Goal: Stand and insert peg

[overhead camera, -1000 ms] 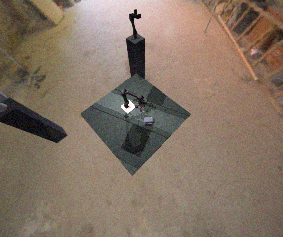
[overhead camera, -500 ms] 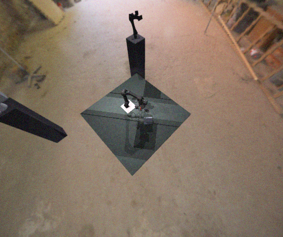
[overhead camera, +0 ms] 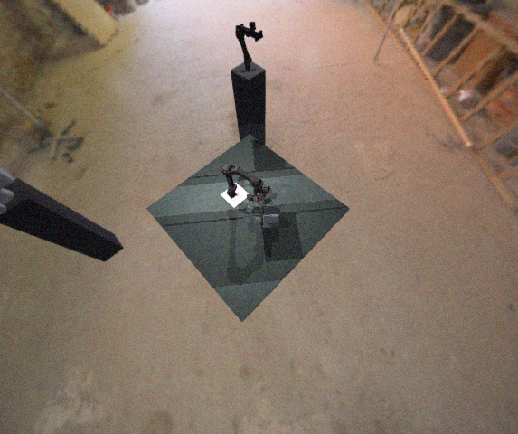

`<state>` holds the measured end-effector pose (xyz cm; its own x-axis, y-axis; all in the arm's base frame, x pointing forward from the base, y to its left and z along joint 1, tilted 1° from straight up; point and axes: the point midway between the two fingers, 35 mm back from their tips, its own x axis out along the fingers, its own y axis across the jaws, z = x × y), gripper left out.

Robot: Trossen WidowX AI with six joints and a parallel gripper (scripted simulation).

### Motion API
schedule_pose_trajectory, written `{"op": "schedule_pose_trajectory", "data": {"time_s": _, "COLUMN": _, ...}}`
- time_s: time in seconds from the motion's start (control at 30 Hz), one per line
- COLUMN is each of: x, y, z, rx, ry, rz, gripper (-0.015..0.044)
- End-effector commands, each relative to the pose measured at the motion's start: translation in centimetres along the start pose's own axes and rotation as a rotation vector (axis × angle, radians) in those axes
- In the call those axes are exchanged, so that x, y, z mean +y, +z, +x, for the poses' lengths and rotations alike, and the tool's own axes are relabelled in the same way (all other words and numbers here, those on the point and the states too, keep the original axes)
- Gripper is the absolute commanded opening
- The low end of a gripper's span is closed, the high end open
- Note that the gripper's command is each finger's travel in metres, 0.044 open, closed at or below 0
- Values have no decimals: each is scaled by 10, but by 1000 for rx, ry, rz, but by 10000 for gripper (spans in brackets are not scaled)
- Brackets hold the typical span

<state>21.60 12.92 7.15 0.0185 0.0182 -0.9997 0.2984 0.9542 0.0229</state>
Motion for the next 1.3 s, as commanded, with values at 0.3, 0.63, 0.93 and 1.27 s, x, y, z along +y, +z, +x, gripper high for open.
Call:
{"op": "schedule_pose_trajectory", "data": {"time_s": 0.3, "x": 0, "y": 0, "z": 0, "rx": 0, "ry": 0, "rz": 0, "gripper": 177}}
{"op": "schedule_pose_trajectory", "data": {"time_s": 0.63, "x": 0, "y": 0, "z": 0, "rx": 0, "ry": 0, "rz": 0, "gripper": 32}}
{"op": "schedule_pose_trajectory", "data": {"time_s": 0.93, "x": 1, "y": 1, "z": -16, "rx": 1, "ry": 0, "rz": -1, "gripper": 0}}
{"op": "schedule_pose_trajectory", "data": {"time_s": 1.27, "x": 2, "y": 3, "z": -50, "rx": 4, "ry": 1, "rz": -3, "gripper": 0}}
